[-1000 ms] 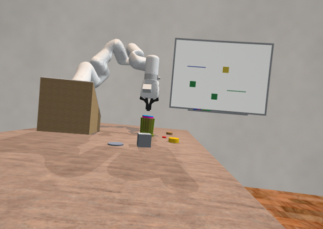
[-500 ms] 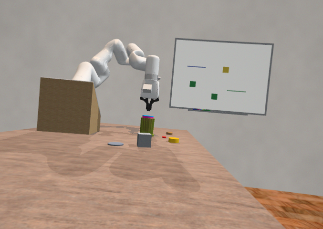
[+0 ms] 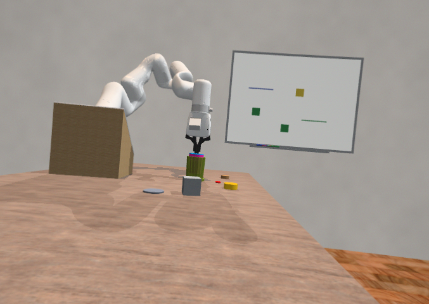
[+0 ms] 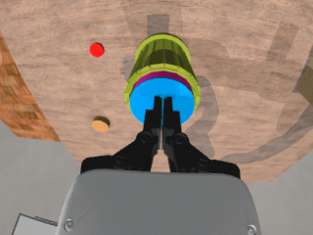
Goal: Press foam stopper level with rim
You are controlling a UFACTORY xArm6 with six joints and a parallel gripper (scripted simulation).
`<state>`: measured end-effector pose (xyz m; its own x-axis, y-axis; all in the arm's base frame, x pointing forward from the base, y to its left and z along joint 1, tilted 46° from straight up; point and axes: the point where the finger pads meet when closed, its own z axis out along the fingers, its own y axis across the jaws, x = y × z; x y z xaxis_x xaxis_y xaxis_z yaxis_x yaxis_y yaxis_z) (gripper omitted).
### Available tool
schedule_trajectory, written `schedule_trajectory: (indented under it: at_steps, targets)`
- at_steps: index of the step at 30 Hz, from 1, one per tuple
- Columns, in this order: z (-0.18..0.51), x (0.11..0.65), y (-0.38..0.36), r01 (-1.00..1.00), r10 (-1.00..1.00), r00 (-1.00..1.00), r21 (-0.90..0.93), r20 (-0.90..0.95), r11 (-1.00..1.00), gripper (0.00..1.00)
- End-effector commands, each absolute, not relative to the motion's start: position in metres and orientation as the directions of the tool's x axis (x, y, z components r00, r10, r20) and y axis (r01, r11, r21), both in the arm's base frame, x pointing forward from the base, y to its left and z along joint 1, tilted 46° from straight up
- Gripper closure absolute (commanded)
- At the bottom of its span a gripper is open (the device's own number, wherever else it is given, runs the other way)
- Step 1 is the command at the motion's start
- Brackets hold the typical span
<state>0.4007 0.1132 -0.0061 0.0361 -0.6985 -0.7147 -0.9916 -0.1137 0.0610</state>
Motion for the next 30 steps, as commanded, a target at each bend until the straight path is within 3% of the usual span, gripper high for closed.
schedule_trajectory:
  at_steps: [1,30]
  targets:
    - [-0.0058,0.4022,0.113,-0.992,-0.699,0.037,0.058,-0.714,-0.112,1.0]
    - [-0.0125,0.401,0.1197,-0.992,-0.699,0.037,0.058,-0.714,-0.112,1.0]
